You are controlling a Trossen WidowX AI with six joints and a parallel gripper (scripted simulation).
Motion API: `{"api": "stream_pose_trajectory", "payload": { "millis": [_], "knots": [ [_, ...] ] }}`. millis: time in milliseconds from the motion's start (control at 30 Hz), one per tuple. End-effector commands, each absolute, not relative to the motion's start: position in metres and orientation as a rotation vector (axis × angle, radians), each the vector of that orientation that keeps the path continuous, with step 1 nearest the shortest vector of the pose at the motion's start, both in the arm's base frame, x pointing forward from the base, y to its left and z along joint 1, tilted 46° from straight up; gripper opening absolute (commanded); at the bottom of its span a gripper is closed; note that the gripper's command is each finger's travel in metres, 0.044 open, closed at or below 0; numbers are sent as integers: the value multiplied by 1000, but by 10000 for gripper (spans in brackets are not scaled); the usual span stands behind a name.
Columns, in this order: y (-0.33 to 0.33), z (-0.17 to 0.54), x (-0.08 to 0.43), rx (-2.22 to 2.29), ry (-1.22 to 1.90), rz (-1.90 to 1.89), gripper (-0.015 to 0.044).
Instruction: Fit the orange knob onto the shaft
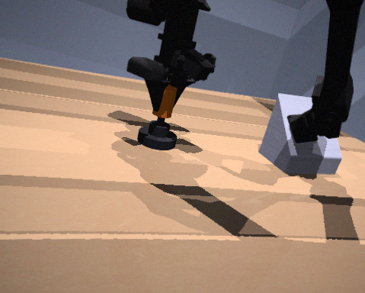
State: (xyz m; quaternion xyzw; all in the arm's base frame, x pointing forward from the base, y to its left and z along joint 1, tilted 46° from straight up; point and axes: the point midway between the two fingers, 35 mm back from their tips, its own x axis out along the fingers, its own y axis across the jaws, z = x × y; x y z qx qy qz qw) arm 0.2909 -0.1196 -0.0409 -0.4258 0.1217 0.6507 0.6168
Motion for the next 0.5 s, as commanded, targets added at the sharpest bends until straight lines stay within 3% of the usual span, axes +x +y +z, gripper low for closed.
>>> {"api": "stream_pose_trajectory", "payload": {
  "millis": [0, 467],
  "knots": [
    [-120, -42, 291, -828, 418, 1443, 0],
    [-116, -44, 290, -63, 990, 1057, 0]
  ]
}}
